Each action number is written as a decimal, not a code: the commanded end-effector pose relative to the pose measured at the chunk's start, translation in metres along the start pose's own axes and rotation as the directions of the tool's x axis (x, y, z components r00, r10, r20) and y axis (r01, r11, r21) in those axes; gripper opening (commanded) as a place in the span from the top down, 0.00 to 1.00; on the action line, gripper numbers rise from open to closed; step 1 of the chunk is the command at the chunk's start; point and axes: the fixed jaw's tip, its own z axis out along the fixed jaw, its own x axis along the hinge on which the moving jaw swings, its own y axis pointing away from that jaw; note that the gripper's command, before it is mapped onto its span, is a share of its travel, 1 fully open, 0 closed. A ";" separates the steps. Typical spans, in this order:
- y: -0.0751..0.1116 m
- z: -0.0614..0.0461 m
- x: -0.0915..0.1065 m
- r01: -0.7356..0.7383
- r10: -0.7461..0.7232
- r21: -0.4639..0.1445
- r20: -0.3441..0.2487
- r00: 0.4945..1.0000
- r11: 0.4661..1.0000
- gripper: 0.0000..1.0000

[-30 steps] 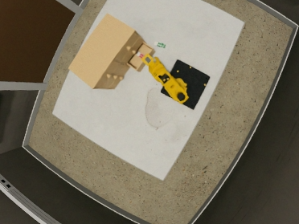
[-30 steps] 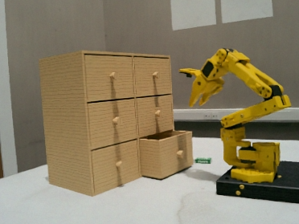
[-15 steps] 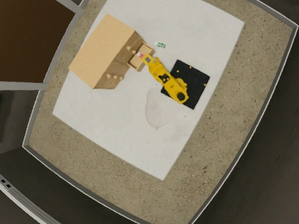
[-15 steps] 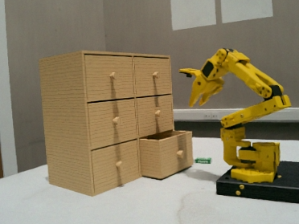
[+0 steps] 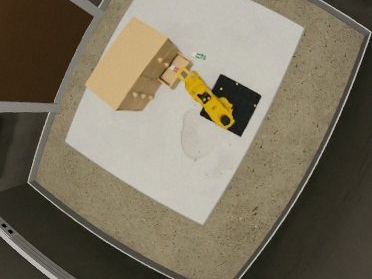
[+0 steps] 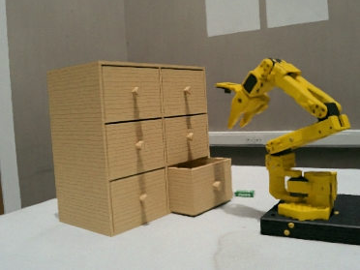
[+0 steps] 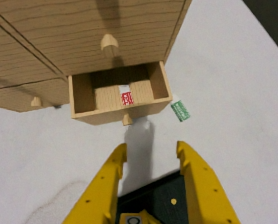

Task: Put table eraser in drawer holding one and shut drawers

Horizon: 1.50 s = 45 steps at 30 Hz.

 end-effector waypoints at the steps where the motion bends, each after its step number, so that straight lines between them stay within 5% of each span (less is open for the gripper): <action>1: 0.001 -0.002 -0.001 -0.005 0.005 -0.007 0.002 1.000 1.000 0.79; 18: 0.001 -0.002 -0.001 -0.005 0.005 -0.007 0.002 1.000 1.000 0.79; 30: 0.003 0.035 0.039 -0.001 -0.003 -0.016 -0.257 0.966 1.000 0.79; 35: 0.003 0.035 0.039 -0.001 -0.003 -0.016 -0.257 0.966 1.000 0.79; 45: 0.000 -0.033 -0.023 -0.011 0.011 0.000 0.123 0.992 1.000 0.77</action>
